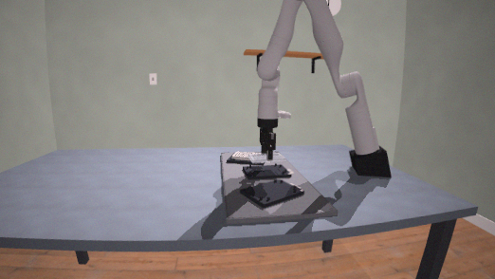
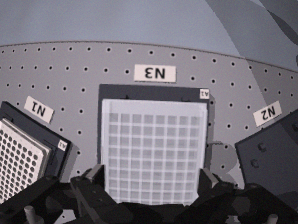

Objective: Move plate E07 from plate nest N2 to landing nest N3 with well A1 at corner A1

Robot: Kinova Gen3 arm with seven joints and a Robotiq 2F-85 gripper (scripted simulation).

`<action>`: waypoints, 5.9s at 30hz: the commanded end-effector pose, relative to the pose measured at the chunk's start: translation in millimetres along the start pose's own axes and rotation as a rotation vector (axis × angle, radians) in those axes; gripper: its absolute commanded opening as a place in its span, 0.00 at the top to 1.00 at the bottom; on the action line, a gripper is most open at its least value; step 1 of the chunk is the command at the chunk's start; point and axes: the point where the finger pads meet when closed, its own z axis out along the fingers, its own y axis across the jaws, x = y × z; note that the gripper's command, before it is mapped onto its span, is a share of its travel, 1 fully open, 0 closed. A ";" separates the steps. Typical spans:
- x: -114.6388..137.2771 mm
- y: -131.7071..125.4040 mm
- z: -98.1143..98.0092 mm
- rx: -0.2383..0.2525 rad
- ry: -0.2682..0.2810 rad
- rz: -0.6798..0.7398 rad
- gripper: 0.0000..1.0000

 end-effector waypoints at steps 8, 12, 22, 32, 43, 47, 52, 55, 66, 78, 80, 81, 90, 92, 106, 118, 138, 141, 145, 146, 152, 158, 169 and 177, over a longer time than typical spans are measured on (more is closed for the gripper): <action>-0.4 -0.4 -0.3 0.000 -0.001 0.001 1.00; -0.4 -0.4 -0.3 0.000 -0.001 0.001 1.00; 0.0 -1.2 10.3 0.000 -0.001 0.002 1.00; 0.2 -2.3 15.2 0.000 -0.001 0.002 1.00; 0.1 -1.9 15.1 0.000 -0.001 0.002 1.00; 0.0 -1.6 15.0 0.000 -0.001 0.002 1.00; -0.1 -1.3 20.3 0.000 -0.001 0.002 1.00; 0.1 -1.6 24.3 0.000 -0.001 0.002 1.00; 0.4 -2.7 33.3 0.000 -0.001 0.002 1.00; 0.3 -2.5 33.3 -0.001 -0.001 0.001 1.00; 0.2 -2.3 33.3 0.000 -0.001 0.002 1.00; 0.2 -2.2 33.3 0.000 -0.001 0.002 1.00; 0.0 -1.5 33.1 0.000 -0.001 0.002 1.00; -0.1 -1.4 33.0 0.000 -0.001 0.002 1.00; -0.2 -0.9 34.1 0.000 -0.001 0.002 1.00; -0.3 -0.9 37.5 0.000 -0.001 0.002 1.00; -0.3 -0.9 43.5 0.000 -0.001 0.002 1.00; -0.3 -0.9 43.8 0.000 -0.001 0.002 1.00; -0.2 -0.9 43.8 0.000 -0.001 0.002 1.00; -0.2 -0.9 43.8 0.000 -0.001 0.002 1.00; -0.2 -0.9 42.3 0.000 -0.001 0.002 0.00; -0.2 -0.8 42.3 0.000 -0.001 0.002 0.00; -0.3 -0.6 42.3 0.000 -0.001 0.002 0.00; -0.4 -0.2 34.6 0.000 -0.001 0.002 0.00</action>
